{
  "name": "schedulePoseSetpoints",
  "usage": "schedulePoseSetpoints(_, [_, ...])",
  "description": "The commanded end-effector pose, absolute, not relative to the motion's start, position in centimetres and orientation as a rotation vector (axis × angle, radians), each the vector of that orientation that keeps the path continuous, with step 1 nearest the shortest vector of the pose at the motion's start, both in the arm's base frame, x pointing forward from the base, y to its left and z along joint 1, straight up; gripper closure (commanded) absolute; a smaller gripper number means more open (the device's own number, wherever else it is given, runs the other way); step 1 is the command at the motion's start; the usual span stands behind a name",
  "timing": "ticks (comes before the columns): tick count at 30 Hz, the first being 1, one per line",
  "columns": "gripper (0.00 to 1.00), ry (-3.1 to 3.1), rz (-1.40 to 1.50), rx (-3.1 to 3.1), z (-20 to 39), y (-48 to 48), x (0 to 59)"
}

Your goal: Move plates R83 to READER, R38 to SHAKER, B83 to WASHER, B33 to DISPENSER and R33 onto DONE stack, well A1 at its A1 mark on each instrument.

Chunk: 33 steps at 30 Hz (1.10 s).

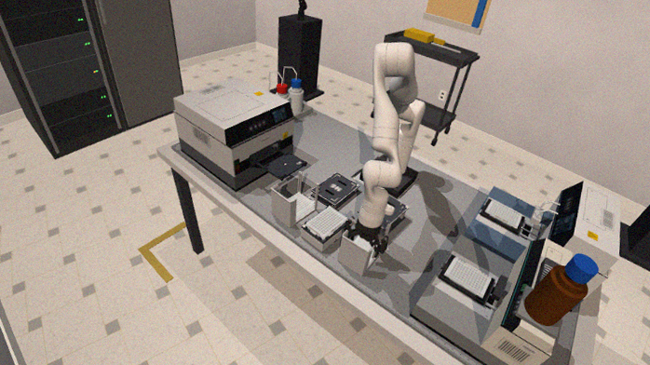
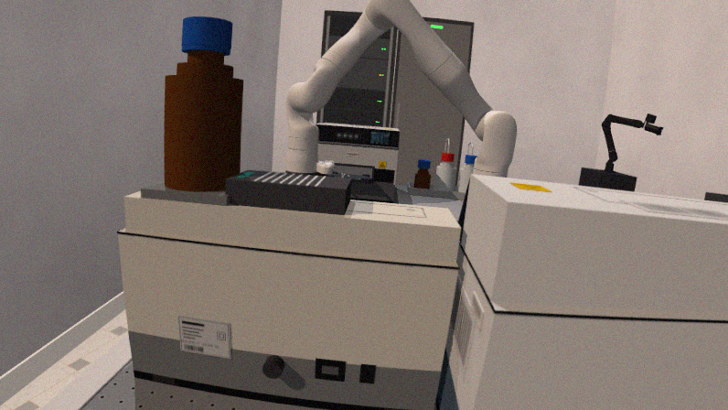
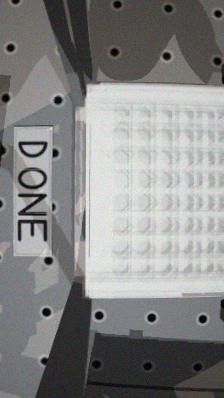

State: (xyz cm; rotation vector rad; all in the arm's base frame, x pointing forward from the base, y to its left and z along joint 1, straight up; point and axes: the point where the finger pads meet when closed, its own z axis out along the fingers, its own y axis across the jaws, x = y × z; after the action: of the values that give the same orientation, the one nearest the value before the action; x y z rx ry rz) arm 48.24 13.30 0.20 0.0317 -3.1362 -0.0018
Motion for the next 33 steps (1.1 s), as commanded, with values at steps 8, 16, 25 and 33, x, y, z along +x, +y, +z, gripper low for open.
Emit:
schedulePoseSetpoints(8, [0.00,-3.137,-0.001,0.031,0.3,13.3,48.2])
schedulePoseSetpoints(16, [0.00,-3.132,-0.004,0.031,1.0,13.4,48.0])
schedulePoseSetpoints(25, [0.00,-3.135,-0.005,0.036,2.3,13.3,48.3])
schedulePoseSetpoints(33, [0.00,-3.135,-0.005,0.036,3.1,13.3,48.4])
